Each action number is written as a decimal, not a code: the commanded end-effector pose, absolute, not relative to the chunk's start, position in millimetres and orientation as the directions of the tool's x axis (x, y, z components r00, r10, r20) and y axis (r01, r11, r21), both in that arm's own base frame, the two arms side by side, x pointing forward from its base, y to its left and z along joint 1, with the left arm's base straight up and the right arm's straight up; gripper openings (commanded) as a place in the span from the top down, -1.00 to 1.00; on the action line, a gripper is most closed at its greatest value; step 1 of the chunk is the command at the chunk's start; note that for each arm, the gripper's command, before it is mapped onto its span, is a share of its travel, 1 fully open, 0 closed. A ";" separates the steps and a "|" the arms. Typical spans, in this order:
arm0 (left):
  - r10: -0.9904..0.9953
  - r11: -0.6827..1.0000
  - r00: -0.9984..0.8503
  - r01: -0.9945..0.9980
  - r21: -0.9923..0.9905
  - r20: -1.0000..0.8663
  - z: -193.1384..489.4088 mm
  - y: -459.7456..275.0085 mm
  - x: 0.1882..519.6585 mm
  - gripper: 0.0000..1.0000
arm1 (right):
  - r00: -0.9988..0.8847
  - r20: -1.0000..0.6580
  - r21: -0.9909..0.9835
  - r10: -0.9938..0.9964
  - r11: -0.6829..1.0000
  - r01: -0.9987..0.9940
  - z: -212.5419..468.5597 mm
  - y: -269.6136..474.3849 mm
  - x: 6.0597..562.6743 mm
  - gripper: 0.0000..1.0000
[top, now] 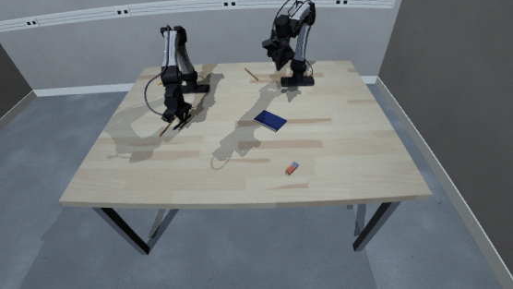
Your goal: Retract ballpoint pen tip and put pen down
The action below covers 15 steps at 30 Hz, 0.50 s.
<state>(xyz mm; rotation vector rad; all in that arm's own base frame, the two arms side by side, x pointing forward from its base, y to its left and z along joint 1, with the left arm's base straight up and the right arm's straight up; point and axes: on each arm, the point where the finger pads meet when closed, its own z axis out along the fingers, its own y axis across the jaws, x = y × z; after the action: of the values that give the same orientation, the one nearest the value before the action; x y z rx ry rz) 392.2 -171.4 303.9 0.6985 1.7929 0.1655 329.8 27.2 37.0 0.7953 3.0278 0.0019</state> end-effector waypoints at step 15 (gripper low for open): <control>0.190 0.971 -0.128 0.171 0.167 -0.973 353.0 -79.9 399.6 0.98 | -0.867 -0.008 0.009 0.498 0.867 0.498 19.7 27.5 329.2 0.73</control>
<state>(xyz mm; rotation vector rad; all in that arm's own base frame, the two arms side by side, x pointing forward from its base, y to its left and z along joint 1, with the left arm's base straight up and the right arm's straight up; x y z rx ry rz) 398.4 -80.4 357.9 0.3036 1.7144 0.0780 329.0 29.5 28.2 0.8040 3.0312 0.0167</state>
